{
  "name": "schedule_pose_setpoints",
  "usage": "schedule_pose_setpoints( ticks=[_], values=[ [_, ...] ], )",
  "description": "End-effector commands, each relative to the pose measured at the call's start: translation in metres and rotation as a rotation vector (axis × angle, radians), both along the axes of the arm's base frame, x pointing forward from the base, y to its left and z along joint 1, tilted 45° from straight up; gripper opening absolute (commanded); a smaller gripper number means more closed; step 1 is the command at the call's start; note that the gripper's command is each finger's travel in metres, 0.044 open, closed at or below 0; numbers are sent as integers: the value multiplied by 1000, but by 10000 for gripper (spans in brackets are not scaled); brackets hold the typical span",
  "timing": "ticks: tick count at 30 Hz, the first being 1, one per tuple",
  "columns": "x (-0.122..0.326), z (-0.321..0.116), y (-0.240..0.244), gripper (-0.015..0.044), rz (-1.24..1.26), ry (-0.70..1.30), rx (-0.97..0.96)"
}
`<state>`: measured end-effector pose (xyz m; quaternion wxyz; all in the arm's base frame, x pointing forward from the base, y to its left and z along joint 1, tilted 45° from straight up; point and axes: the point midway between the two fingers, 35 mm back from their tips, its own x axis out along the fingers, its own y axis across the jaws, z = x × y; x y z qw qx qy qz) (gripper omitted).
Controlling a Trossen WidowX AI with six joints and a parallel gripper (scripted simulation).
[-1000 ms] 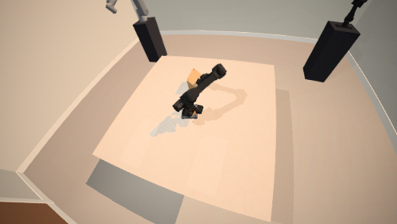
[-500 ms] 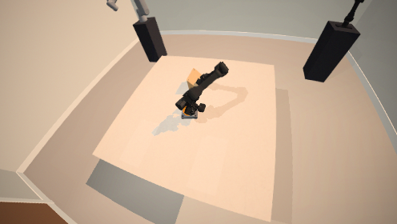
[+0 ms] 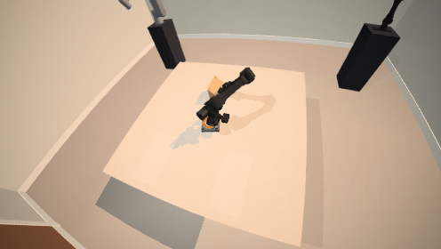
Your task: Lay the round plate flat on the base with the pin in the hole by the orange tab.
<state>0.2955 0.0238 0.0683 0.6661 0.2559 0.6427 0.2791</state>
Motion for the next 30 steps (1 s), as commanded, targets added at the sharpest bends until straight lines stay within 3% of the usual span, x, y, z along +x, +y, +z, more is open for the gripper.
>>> schedule_pose_setpoints(
  ticks=[1,30],
  values=[
    [-5,1,0,0,4,1,0],
    [-8,26,-25,0,-3,2,1]
  ],
)
